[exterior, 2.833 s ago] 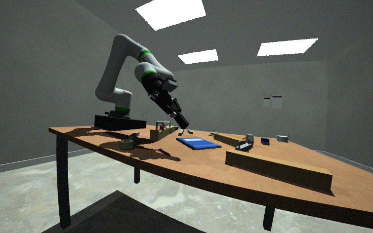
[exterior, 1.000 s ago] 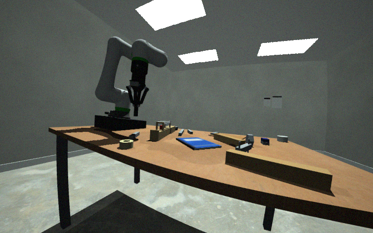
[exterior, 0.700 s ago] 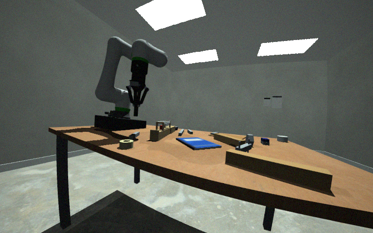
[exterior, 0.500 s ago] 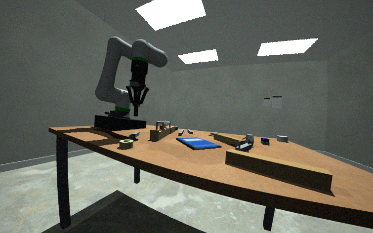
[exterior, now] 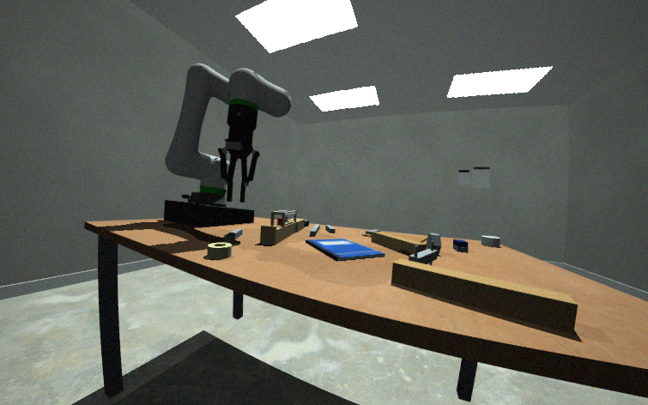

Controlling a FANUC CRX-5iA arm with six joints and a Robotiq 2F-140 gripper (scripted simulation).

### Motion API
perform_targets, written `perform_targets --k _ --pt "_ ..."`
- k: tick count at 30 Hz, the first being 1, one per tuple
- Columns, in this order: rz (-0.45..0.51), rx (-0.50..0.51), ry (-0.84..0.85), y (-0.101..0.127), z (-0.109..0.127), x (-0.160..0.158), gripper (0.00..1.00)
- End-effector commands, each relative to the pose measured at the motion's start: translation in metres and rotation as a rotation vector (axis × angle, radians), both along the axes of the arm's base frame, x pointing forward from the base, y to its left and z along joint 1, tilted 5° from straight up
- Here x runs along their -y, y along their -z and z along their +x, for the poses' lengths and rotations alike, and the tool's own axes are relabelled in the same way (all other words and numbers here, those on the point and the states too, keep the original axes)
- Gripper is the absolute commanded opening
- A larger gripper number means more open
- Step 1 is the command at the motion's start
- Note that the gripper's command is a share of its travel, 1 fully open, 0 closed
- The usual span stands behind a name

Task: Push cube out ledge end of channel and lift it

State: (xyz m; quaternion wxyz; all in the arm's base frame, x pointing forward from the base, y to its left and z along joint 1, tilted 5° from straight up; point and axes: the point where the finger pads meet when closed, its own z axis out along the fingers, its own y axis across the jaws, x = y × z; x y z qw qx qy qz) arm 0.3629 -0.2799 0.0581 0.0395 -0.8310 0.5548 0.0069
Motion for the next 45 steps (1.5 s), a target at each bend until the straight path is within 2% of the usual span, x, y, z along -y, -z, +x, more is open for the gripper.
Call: perform_targets --k 1,32,36,45 --pt "-0.001 0.001 0.0 -0.001 0.0 0.0 0.3" --pt "-0.001 0.001 0.001 0.001 0.0 0.0 0.3" --pt "-0.001 0.002 0.002 0.014 0.001 0.0 0.3" --pt "-0.001 0.002 0.002 0.073 0.004 -0.004 0.3"
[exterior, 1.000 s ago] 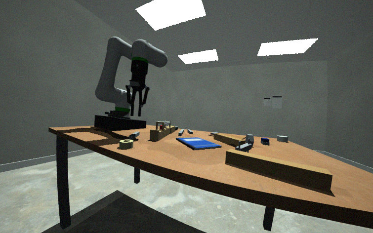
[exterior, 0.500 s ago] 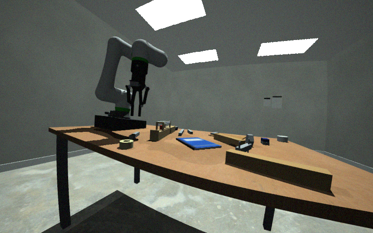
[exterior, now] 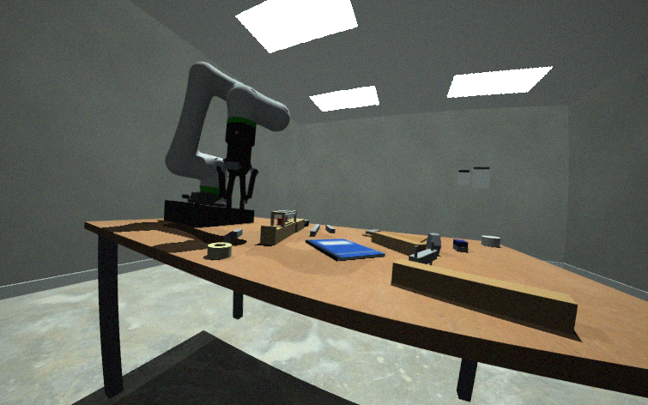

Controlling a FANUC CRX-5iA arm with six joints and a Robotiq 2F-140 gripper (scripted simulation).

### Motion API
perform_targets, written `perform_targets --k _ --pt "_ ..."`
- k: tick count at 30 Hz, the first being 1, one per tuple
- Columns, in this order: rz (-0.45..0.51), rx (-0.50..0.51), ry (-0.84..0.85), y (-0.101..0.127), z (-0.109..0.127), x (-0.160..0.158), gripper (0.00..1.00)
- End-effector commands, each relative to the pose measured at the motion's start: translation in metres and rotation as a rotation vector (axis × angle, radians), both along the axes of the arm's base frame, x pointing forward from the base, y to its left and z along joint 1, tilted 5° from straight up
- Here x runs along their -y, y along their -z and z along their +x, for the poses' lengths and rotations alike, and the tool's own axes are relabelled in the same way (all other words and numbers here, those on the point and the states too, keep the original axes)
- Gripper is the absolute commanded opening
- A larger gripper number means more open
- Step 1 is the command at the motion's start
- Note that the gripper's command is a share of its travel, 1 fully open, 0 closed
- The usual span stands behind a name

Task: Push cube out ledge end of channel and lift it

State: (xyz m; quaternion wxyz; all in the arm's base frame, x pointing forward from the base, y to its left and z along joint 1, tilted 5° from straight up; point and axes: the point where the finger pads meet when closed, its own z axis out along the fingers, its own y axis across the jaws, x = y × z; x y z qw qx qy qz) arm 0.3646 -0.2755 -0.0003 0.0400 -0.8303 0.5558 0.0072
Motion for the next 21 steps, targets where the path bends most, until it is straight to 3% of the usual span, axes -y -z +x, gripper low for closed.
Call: perform_targets --k 1,21 --pt "-0.002 0.002 0.0 0.014 0.002 0.0 0.3" --pt "-0.002 0.002 0.0 0.043 0.003 -0.002 0.3"
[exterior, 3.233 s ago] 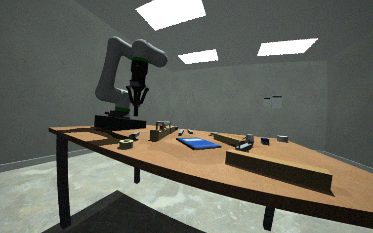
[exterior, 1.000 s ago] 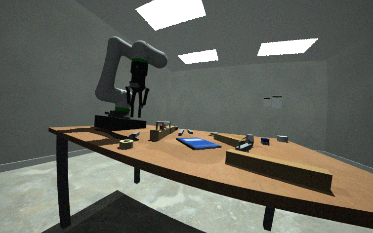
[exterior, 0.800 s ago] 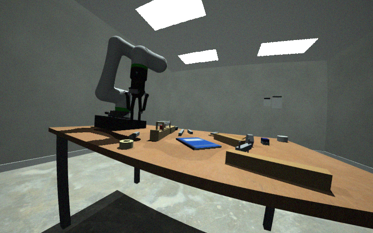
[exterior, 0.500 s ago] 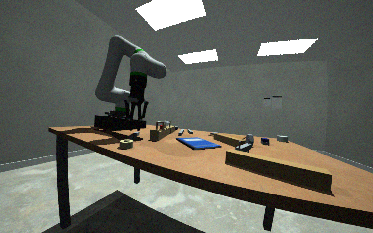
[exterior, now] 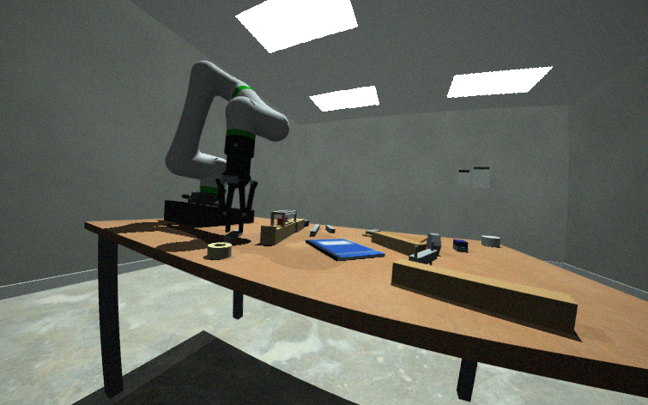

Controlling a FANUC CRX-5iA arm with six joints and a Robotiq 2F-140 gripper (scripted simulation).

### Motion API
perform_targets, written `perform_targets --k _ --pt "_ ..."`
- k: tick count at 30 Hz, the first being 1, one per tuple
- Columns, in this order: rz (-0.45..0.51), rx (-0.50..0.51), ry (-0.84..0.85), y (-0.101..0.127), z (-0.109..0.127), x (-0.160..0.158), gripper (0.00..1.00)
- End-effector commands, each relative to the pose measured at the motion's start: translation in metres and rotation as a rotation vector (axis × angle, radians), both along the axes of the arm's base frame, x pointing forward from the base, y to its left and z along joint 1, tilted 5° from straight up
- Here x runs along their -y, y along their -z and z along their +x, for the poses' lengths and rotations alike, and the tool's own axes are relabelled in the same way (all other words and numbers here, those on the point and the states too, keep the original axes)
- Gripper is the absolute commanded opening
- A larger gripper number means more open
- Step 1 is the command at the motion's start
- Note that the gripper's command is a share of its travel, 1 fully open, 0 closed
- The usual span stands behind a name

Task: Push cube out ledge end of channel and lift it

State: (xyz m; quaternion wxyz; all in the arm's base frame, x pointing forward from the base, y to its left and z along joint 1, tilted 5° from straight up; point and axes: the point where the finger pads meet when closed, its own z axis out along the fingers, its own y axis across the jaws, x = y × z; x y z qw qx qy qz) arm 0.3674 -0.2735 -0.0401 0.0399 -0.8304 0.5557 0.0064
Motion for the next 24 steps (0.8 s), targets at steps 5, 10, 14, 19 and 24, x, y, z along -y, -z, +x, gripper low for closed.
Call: perform_targets --k 5,10,14,19,24 --pt "-0.001 0.001 0.0 0.0128 0.0008 -0.0006 0.3" --pt "-0.001 0.001 0.0 0.0144 0.0008 -0.0007 0.3" --pt "-0.001 0.001 0.0 0.0144 0.0008 -0.0007 0.3" --pt "-0.001 0.001 0.0 0.0144 0.0008 -0.0007 0.3" --pt "-0.001 0.001 0.0 0.0144 0.0008 -0.0007 0.3"
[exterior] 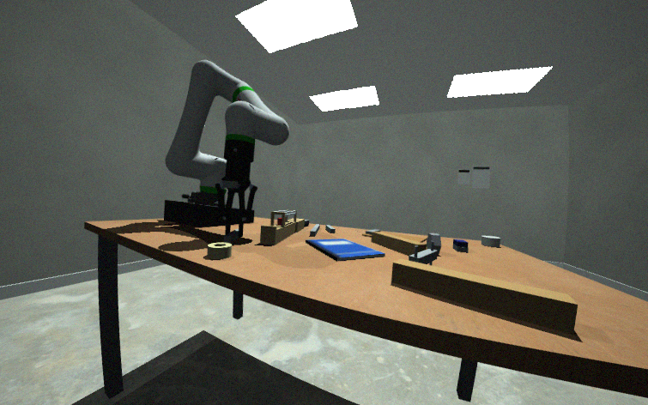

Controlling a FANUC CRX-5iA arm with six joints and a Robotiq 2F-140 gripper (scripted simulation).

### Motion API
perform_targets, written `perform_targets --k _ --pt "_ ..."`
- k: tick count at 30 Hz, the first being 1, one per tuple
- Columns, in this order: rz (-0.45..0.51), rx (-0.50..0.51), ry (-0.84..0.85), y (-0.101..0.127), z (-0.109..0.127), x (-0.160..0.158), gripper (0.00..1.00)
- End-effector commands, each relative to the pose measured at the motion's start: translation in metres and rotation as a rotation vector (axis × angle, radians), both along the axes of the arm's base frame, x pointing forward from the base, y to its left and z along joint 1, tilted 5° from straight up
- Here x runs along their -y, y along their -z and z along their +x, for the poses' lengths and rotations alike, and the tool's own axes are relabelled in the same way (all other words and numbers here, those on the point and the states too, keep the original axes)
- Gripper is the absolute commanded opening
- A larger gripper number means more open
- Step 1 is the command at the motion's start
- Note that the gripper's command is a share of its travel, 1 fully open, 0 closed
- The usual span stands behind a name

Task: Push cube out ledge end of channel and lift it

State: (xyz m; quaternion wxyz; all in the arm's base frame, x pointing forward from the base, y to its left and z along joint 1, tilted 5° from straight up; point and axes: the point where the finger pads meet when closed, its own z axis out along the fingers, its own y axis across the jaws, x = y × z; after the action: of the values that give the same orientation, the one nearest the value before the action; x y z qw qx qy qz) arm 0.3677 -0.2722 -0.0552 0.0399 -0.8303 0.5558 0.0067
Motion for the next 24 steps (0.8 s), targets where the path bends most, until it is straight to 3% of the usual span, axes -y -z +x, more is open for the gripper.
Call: perform_targets --k 1,19,20,24 --pt "-0.001 0.001 0.0 -0.0007 0.0005 0.0005 0.3" --pt "-0.001 0.001 0.0 -0.0007 0.0005 0.0005 0.3" --pt "-0.001 0.001 0.0 -0.0007 0.0005 0.0005 0.1" --pt "-0.001 0.001 0.0 -0.0007 0.0005 0.0005 0.1"
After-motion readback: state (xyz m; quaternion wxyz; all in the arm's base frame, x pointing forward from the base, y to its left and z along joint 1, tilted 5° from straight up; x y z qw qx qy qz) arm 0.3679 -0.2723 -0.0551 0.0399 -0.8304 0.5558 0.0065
